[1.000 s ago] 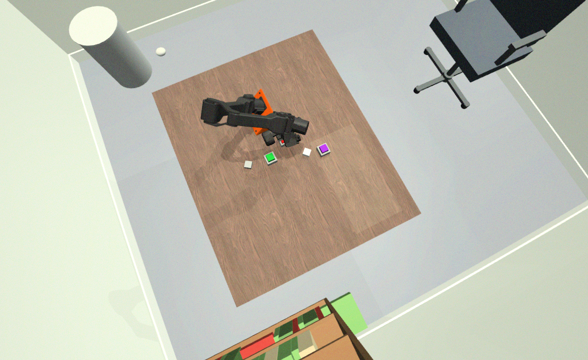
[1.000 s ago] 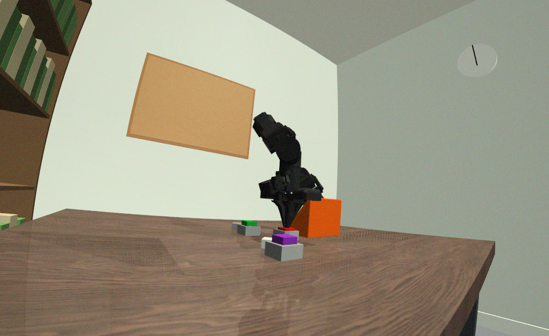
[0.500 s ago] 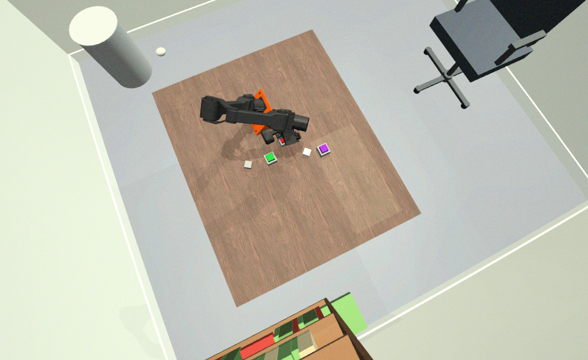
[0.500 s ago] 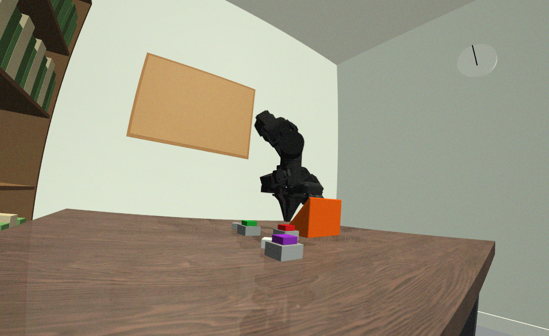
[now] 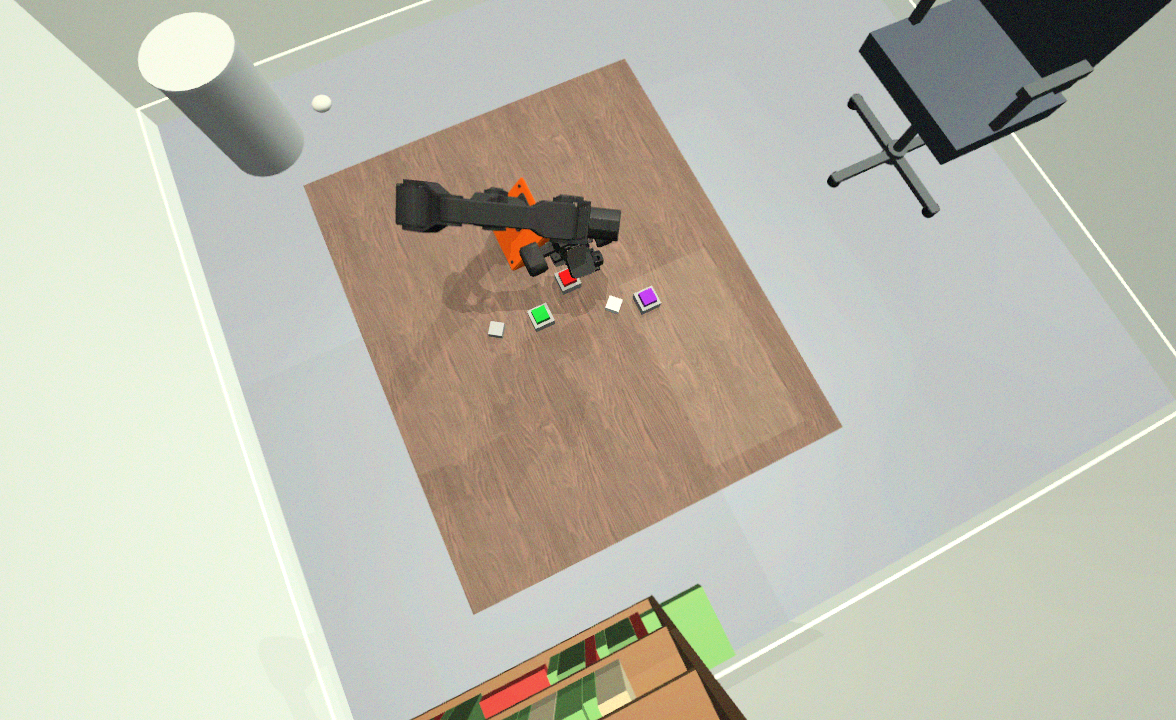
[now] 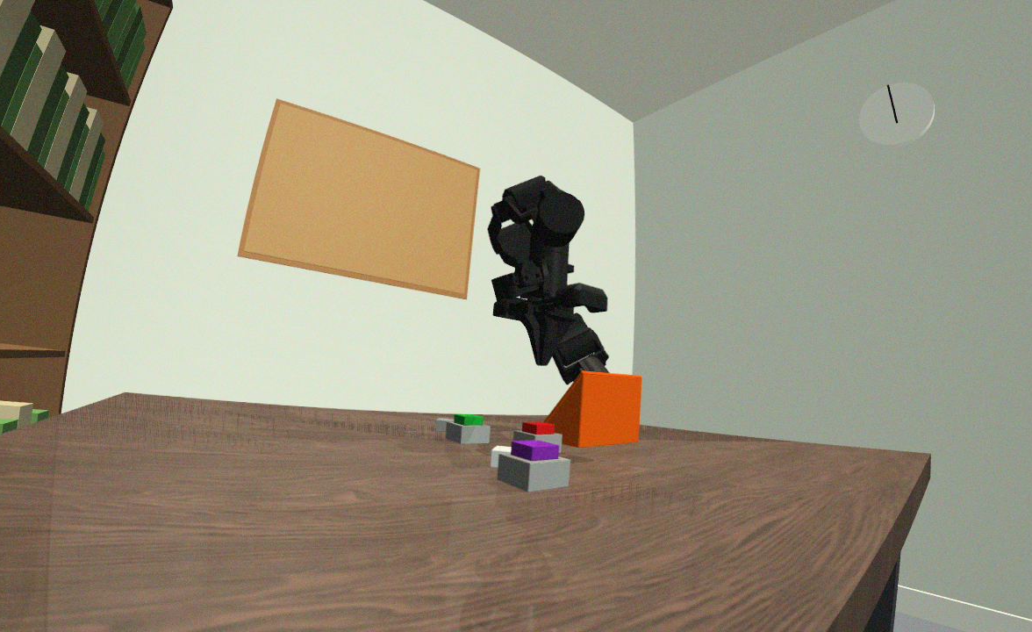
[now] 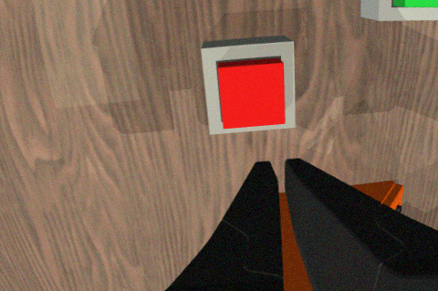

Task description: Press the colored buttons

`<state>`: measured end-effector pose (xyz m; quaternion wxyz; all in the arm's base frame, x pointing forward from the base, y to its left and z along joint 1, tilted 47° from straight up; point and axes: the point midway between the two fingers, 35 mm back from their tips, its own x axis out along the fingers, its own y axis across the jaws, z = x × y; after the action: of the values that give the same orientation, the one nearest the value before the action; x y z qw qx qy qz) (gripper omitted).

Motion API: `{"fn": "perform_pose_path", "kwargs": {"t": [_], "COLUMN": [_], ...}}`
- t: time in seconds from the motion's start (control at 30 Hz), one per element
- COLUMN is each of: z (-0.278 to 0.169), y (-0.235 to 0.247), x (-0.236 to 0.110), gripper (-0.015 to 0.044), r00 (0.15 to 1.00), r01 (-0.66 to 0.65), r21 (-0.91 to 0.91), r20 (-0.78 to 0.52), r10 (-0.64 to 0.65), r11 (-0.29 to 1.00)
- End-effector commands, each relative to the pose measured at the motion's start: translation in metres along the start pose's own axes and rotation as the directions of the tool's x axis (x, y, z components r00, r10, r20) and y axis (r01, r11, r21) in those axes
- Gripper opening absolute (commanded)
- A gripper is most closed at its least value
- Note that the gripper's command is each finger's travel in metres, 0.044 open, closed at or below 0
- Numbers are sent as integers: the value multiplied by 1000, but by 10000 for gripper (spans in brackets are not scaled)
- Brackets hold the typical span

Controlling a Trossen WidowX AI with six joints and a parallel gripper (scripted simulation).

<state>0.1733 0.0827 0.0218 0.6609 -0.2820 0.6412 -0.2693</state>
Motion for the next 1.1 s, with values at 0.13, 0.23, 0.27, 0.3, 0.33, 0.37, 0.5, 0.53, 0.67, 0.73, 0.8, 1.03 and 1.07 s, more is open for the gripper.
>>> {"fn": "perform_pose_path", "kwargs": {"t": [0.13, 0.23, 0.27, 0.3, 0.33, 0.37, 0.5, 0.53, 0.67, 0.73, 0.8, 1.03, 1.07], "z": [28, 52, 60, 68, 75, 83, 110, 116, 124, 124, 124, 125, 125], "y": [26, 51, 60, 68, 77, 85, 121, 129, 142, 142, 142, 142, 142], "x": [-18, -23, -23, -24, -24, -23, -17, -14, -9, -9, -9, 50, 52], "gripper": [20, 20, 20, 20, 20, 20, 20, 20, 20, 20, 20, 20, 20], "r00": [1000, 1000, 1000, 1000, 1000, 1000, 1000, 1000, 1000, 1000, 1000, 1000, 1000], "r01": [-2, -4, -4, -5, -5, -6, -9, -10, -11, -11, -11, -8, -8], "r21": [4, 3, 3, 2, 2, 3, 10, 12, 14, 14, 14, 15, 15], "r20": [-7, -5, -4, -3, -3, -2, -1, -1, 0, 0, 0, 1, 1], "r10": [3, 4, 4, 5, 5, 6, 9, 10, 11, 11, 11, 8, 8], "r11": [1000, 1000, 1000, 1000, 1000, 1000, 1000, 1000, 1000, 1000, 1000, 1000, 1000]}}
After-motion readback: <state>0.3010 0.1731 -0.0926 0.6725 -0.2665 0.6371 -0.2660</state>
